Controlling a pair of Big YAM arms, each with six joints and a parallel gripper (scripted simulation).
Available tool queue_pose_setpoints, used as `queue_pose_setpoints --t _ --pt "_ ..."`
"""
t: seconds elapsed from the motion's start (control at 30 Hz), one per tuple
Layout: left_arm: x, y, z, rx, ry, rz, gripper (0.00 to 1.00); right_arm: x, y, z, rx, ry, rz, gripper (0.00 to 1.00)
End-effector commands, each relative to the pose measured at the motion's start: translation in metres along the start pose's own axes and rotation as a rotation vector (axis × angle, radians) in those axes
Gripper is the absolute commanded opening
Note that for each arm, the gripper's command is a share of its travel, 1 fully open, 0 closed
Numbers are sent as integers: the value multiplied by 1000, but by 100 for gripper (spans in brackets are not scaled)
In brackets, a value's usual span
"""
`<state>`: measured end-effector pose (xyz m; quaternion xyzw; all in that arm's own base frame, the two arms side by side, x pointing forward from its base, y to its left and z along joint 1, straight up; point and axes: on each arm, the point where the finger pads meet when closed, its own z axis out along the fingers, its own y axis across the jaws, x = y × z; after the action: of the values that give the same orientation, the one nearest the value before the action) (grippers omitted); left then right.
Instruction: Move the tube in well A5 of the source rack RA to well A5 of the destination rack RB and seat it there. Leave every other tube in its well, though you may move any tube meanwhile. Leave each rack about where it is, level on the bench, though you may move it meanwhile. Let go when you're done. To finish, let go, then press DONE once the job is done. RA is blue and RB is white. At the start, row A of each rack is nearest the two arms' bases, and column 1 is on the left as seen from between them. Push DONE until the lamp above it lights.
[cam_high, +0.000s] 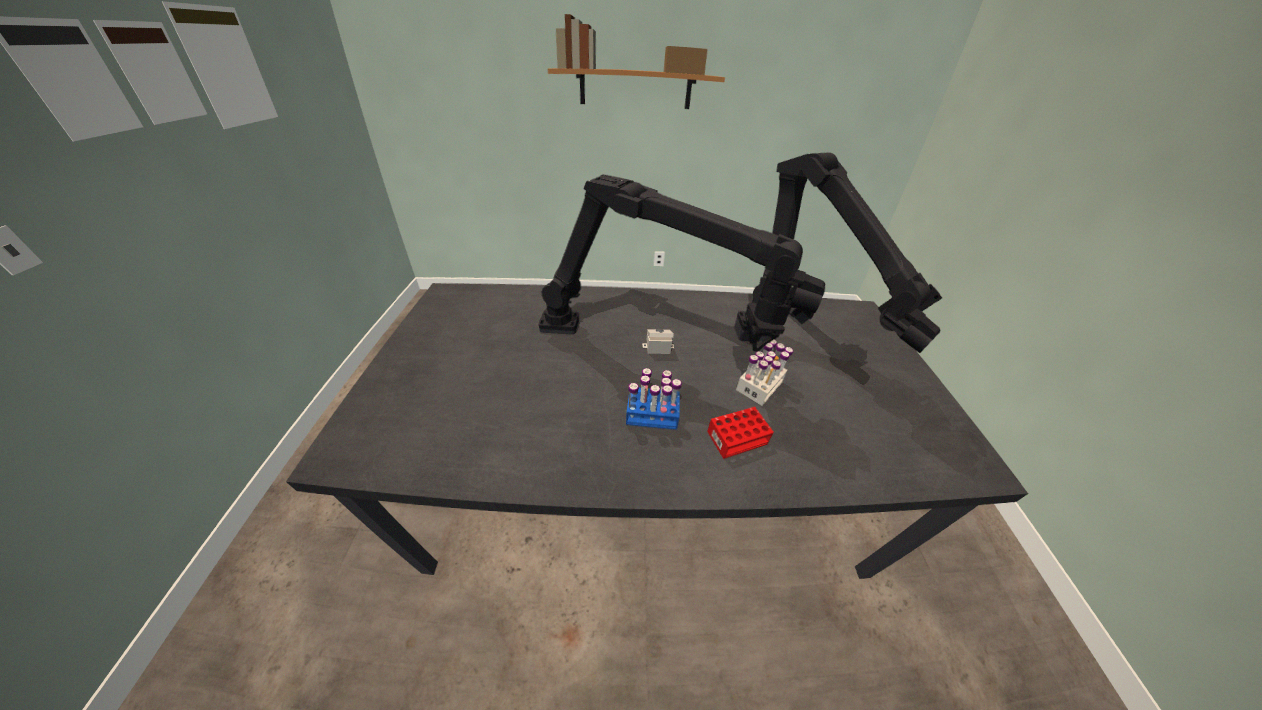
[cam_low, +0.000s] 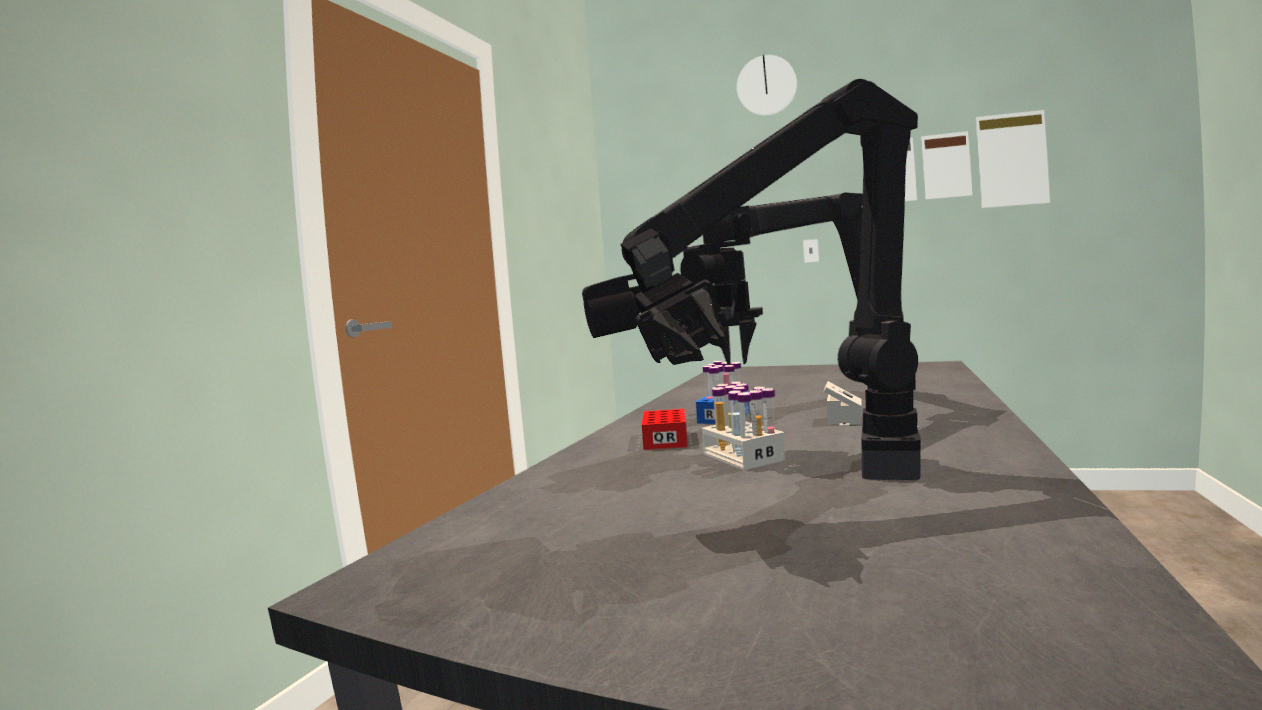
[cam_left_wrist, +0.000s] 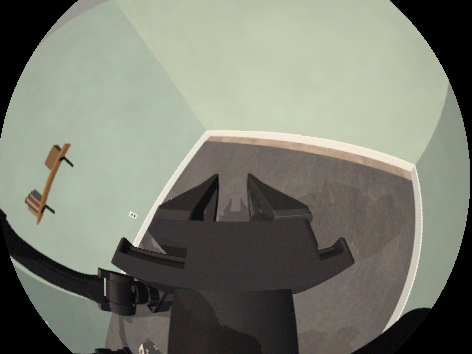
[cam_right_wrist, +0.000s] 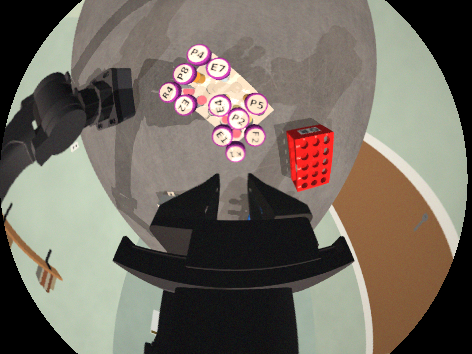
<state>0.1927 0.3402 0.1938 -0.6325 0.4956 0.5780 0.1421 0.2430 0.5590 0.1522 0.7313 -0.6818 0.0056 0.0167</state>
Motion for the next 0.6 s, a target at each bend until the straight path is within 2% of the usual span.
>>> queue_pose_setpoints --t 0.0,0.1,0.47,0.57 --pt "-12 -4 -3 8 -3 -29 30 -13 -7 -70 55 -103 -2 30" --pt "-12 -4 -3 8 -3 -29 30 -15 -7 -77 55 -103 -2 30" --pt "-12 -4 -3 8 -3 -29 30 -14 -7 -77 59 -111 -2 30" --pt "-12 -4 -3 8 -3 -29 30 -3 -1 -53 36 -66 -2 30"
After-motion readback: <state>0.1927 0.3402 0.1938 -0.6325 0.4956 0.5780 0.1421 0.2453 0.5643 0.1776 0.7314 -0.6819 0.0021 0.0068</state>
